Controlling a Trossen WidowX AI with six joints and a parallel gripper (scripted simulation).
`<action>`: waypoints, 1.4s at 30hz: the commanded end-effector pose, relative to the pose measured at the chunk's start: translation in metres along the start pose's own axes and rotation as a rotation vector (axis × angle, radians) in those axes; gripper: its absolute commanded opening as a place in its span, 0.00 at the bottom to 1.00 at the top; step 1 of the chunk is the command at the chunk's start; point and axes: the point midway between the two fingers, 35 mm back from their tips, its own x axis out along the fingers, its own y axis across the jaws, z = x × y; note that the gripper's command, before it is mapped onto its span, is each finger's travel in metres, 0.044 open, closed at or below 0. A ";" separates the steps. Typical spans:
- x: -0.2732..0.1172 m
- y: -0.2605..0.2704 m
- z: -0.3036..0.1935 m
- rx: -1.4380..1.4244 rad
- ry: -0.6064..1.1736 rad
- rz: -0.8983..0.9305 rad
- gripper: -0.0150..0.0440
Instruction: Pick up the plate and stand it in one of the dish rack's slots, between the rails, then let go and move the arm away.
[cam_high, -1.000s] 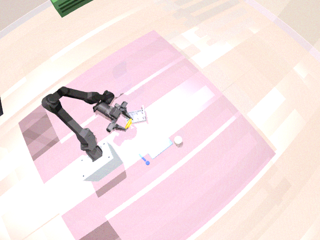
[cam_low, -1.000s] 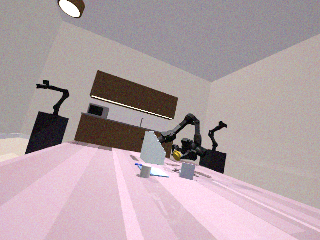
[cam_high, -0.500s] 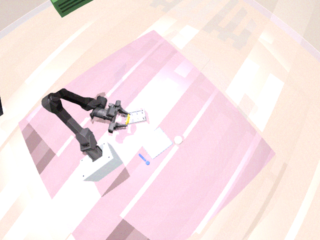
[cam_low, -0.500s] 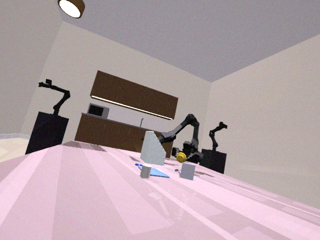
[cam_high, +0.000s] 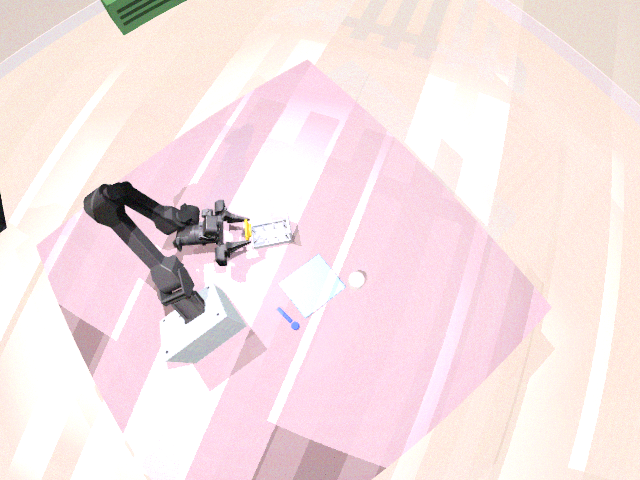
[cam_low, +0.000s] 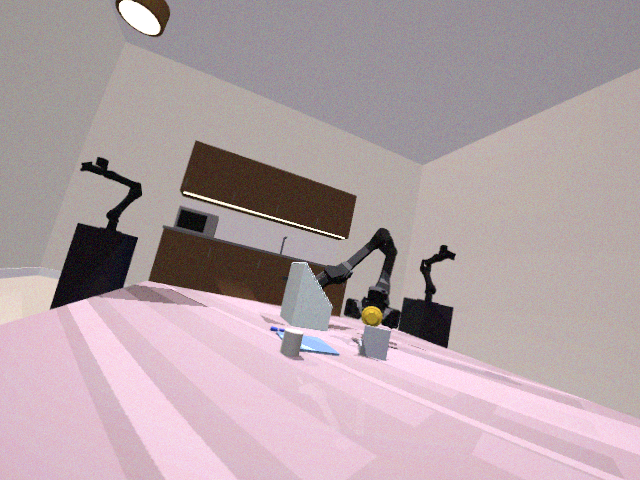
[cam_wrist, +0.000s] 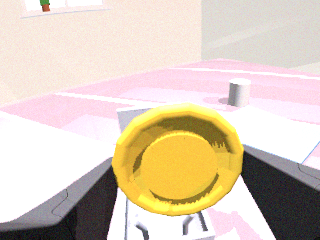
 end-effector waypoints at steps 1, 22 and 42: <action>-0.008 0.004 0.001 0.011 -0.041 0.072 0.25; 0.006 0.006 -0.019 0.009 -0.038 0.071 0.25; 0.029 0.009 -0.024 0.014 -0.039 0.074 0.25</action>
